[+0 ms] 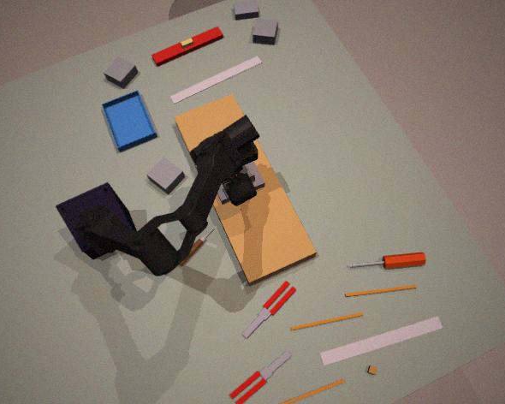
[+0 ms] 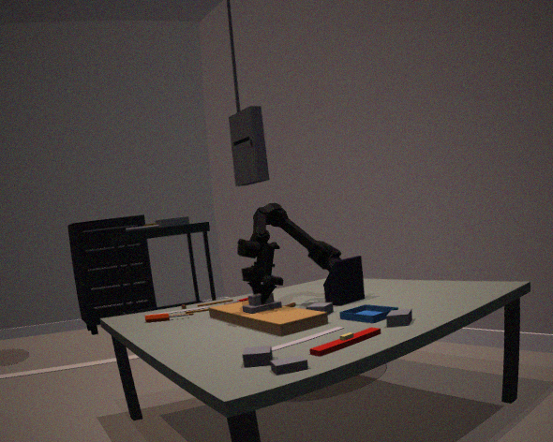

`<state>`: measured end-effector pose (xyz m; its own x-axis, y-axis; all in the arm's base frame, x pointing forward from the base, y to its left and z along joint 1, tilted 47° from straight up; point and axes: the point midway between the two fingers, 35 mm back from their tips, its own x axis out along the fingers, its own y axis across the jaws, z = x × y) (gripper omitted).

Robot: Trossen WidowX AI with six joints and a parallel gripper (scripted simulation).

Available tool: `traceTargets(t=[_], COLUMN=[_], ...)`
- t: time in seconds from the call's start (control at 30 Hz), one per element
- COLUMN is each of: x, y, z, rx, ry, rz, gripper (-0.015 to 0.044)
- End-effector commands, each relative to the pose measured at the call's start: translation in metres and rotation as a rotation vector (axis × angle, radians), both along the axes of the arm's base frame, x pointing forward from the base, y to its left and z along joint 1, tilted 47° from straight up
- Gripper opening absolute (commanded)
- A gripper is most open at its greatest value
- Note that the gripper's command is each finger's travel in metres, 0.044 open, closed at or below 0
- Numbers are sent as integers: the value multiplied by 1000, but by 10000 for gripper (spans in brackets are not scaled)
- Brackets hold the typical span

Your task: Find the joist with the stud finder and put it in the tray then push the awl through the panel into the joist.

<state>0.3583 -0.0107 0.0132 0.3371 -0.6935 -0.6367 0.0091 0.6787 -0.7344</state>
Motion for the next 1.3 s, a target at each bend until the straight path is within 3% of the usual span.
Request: traceTargets(t=[0.0,1.27], x=[0,0], y=[6,57], z=[-7,-60], rx=[5,9], ry=[3,2], rz=[2,2], gripper=[0,0])
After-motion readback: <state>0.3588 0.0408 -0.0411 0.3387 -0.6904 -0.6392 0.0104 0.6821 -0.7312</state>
